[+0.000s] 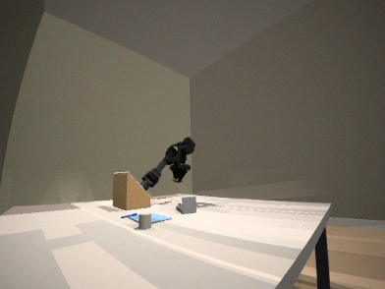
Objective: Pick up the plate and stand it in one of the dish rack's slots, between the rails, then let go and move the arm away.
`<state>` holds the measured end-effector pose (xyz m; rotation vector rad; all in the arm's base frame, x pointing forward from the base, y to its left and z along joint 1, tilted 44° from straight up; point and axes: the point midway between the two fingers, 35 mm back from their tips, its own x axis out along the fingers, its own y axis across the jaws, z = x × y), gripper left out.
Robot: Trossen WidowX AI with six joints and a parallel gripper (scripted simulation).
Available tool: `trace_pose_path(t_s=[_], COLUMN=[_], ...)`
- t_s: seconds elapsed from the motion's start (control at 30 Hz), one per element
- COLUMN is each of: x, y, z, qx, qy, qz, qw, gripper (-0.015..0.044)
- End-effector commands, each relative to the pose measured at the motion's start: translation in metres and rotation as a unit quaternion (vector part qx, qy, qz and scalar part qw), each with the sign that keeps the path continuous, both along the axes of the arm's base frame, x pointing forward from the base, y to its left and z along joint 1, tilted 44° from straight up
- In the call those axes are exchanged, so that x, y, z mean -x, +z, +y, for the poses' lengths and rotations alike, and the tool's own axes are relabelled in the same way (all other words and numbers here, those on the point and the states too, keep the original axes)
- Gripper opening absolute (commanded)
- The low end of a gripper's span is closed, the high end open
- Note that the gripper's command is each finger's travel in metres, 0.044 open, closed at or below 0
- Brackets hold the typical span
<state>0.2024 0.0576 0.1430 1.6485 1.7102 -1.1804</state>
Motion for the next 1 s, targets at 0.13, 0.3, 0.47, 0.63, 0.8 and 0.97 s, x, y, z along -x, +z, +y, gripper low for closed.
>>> trace_pose_path(t_s=[0.13, 0.3, 0.47, 0.63, 0.8, 0.97], x=[0.008, 0.010, 0.011, 0.011, 0.009, 0.007], y=[-0.023, -0.035, -0.046, -0.056, -0.064, -0.071], z=[0.003, 0.005, 0.006, 0.007, 0.009, 0.010], qx=[0.079, 0.124, 0.165, 0.208, 0.250, 0.289], qy=[0.064, 0.102, 0.138, 0.169, 0.197, 0.221], qz=[-0.026, -0.047, -0.072, -0.099, -0.129, -0.162], qw=[0.994, 0.986, 0.974, 0.958, 0.939, 0.917], gripper=[0.0000, 0.0000, 0.0000, 0.0000, 0.0000, 0.0000])
